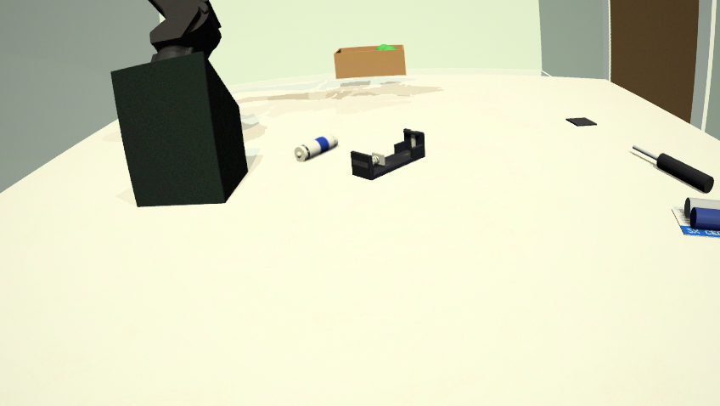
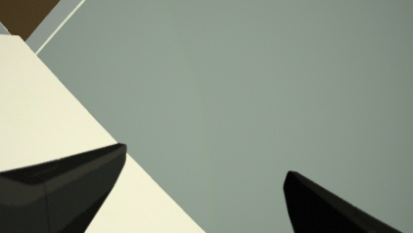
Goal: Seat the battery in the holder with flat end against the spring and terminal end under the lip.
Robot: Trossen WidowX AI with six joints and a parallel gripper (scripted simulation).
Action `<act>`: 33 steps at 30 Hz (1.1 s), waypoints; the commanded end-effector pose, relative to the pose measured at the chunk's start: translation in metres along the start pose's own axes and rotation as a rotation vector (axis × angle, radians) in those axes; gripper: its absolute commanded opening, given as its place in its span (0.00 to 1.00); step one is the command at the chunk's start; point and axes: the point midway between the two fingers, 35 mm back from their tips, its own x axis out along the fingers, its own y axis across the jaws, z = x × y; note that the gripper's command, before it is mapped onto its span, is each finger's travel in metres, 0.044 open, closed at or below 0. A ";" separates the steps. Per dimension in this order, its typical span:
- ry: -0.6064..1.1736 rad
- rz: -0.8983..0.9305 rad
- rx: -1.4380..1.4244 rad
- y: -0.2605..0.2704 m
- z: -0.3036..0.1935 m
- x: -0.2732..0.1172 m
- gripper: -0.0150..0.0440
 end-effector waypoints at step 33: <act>1.563 -1.441 2.102 0.072 -0.284 -0.151 0.64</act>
